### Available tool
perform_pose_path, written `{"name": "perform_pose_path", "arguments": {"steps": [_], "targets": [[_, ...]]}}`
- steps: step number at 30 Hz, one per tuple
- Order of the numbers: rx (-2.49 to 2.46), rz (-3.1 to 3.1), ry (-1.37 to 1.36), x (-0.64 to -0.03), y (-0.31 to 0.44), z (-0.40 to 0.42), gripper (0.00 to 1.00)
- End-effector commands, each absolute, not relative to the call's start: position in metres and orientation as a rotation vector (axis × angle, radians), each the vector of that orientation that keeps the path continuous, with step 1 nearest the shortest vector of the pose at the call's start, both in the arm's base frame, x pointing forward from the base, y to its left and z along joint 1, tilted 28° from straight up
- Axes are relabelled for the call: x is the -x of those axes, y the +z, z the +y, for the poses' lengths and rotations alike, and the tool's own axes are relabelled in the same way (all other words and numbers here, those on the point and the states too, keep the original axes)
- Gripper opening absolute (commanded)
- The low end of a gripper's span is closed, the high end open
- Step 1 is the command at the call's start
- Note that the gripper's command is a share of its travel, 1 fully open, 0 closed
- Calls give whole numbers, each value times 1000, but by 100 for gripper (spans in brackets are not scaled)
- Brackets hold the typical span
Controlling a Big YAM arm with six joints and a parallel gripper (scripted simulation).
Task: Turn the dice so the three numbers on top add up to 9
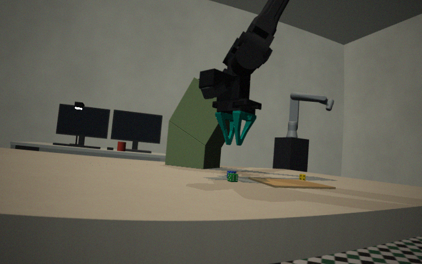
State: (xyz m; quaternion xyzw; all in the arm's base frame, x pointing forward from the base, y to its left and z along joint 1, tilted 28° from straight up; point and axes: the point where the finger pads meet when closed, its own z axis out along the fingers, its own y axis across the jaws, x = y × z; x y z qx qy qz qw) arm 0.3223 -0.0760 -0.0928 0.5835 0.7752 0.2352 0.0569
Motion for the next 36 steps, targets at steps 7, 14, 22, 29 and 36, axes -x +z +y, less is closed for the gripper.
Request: {"name": "perform_pose_path", "arguments": {"steps": [7, 14, 22, 29, 36], "targets": [[-1770, 2310, 712, -332, -86, -85, 30], [-1770, 2310, 712, -332, -86, -85, 30], [-1773, 2325, 711, -331, -93, -81, 30], [-1781, 2316, 710, -332, -95, -83, 30], [-1762, 2337, 712, -335, -102, -74, 30]]}}
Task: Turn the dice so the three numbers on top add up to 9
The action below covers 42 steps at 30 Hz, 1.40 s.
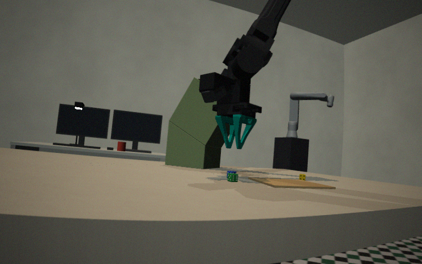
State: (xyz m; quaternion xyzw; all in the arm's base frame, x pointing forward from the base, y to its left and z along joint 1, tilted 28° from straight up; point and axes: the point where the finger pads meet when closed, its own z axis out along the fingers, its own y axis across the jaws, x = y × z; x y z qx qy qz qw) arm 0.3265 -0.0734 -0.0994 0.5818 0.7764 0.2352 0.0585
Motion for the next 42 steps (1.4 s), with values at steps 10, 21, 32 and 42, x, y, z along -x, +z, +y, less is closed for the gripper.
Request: {"name": "perform_pose_path", "arguments": {"steps": [10, 21, 32, 42], "targets": [[-1783, 2322, 710, -336, -113, -75, 30], [-1768, 2340, 712, -343, -129, -63, 30], [-1768, 2340, 713, -346, -137, -61, 30], [-1772, 2328, 713, -348, -138, -63, 30]]}}
